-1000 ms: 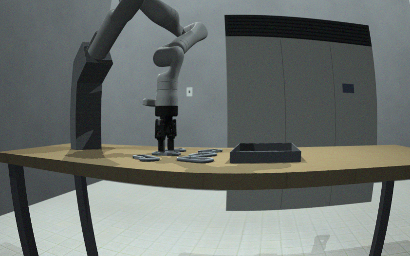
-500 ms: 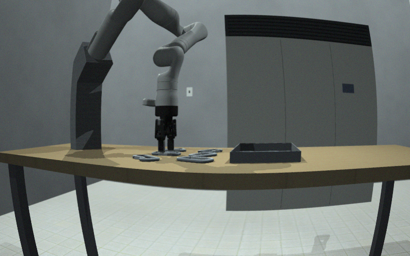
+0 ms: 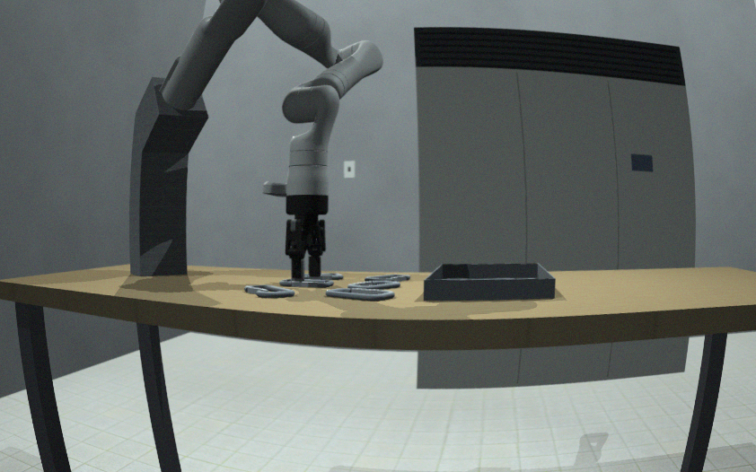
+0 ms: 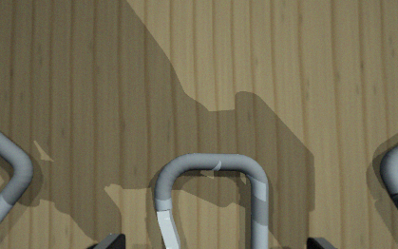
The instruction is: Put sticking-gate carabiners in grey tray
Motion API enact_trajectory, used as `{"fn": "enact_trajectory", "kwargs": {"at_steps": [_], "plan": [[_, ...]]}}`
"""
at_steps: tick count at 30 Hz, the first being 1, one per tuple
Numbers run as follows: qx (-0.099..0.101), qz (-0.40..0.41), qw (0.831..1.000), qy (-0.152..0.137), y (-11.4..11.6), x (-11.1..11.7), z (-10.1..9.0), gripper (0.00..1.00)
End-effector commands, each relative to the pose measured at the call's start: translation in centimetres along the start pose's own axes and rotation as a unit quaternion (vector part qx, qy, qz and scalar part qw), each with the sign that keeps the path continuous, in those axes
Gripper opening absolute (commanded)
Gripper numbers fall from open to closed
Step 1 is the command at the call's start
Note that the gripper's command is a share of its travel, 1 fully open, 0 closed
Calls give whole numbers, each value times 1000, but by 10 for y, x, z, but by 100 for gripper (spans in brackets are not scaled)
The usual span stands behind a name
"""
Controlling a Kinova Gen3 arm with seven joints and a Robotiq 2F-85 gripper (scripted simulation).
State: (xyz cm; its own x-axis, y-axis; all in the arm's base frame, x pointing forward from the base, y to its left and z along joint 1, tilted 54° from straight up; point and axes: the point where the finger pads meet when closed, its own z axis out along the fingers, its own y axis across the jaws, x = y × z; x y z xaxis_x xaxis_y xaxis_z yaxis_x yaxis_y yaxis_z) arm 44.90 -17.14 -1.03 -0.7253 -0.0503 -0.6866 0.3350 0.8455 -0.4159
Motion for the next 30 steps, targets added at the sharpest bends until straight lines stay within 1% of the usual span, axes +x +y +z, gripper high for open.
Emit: {"fn": "enact_trajectory", "kwargs": {"at_steps": [1,2,3,6,9,19,20,30], "plan": [[0,0,1000,0,0,0,0,100],[0,0,1000,0,0,0,0,100],[0,0,1000,0,2,1,-70,100],[0,0,1000,0,2,1,-72,100],[0,0,1000,0,2,2,-83,100],[0,0,1000,0,2,2,-83,100],[9,0,1000,5,2,2,-82,100],[9,0,1000,5,2,2,-82,100]]}}
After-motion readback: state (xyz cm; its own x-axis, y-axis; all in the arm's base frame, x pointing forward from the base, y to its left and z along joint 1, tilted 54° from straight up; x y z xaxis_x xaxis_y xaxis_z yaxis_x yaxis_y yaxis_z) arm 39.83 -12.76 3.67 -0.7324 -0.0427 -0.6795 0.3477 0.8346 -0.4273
